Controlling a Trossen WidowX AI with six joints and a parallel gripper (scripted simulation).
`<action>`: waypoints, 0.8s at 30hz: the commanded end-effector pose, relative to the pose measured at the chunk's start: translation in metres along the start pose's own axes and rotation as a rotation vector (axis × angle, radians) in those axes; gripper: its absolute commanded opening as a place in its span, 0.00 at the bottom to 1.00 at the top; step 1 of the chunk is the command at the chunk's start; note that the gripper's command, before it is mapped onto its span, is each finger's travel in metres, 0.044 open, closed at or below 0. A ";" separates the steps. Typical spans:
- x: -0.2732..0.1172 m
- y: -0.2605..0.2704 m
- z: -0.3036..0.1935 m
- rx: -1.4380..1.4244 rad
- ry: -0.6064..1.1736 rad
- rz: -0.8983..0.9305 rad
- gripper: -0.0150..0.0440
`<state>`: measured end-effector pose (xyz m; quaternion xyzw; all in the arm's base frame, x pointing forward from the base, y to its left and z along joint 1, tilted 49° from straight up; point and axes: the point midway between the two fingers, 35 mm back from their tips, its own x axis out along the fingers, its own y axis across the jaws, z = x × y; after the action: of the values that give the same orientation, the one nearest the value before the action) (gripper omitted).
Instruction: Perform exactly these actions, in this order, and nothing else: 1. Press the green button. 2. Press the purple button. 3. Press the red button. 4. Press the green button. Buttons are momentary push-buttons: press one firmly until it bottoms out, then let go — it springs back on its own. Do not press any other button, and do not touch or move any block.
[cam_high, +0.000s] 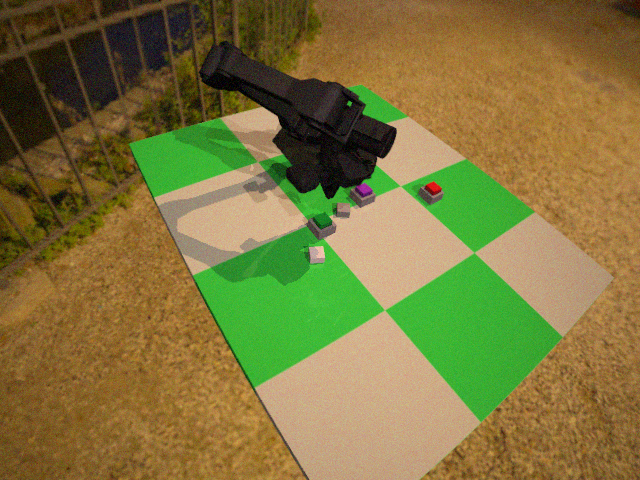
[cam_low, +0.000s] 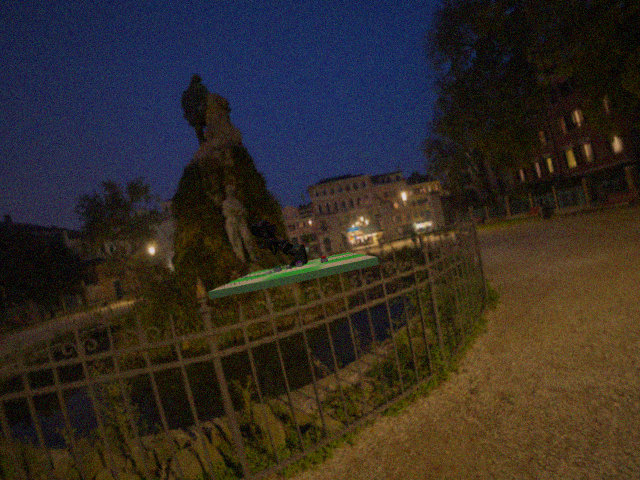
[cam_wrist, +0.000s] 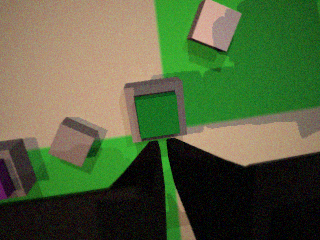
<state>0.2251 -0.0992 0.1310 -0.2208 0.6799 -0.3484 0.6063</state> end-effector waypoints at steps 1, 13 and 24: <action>0.041 -0.004 -0.007 -0.001 0.013 -0.012 0.29; 0.054 -0.004 -0.007 -0.001 0.013 -0.012 0.29; 0.072 -0.005 -0.007 0.000 0.013 -0.013 0.29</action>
<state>0.2086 -0.1485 0.0903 -0.2207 0.6815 -0.3531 0.6018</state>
